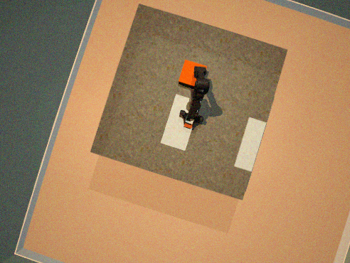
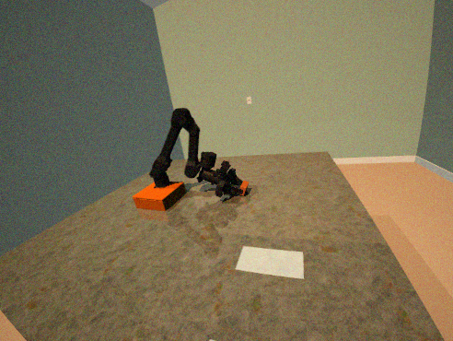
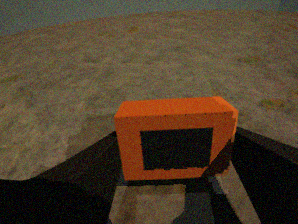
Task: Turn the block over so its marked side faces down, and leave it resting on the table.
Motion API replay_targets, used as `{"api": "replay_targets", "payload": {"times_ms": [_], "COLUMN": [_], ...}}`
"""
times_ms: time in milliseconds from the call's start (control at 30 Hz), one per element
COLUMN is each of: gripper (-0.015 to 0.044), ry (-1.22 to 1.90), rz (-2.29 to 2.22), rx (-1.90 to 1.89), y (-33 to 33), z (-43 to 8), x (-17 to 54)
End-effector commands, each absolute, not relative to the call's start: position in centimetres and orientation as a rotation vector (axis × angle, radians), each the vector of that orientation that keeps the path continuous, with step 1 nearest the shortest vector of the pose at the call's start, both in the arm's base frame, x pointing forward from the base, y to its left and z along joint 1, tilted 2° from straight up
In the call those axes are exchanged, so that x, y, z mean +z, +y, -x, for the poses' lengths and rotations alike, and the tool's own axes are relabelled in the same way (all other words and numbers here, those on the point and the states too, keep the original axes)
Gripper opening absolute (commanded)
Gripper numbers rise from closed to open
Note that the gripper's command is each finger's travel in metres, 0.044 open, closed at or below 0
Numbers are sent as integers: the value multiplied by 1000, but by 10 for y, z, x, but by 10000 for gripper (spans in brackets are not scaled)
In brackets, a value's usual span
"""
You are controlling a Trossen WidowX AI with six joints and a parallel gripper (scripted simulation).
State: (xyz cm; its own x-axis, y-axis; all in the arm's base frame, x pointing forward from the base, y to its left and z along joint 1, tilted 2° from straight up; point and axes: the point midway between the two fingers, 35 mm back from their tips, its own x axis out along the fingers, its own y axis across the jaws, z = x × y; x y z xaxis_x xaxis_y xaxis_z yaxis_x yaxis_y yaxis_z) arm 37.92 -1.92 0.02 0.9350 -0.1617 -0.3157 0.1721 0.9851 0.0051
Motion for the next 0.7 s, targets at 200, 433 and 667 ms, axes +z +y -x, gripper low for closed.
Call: {"api": "replay_targets", "payload": {"times_ms": [200,433,667], "gripper": [0,26,210], "ry": [297,297,297], "rz": [-24,-24,-24], "rx": [-174,-174,-174], "y": [-20,-20,-20], "z": [-377,-377,-377], "x": [2,2,2]}}
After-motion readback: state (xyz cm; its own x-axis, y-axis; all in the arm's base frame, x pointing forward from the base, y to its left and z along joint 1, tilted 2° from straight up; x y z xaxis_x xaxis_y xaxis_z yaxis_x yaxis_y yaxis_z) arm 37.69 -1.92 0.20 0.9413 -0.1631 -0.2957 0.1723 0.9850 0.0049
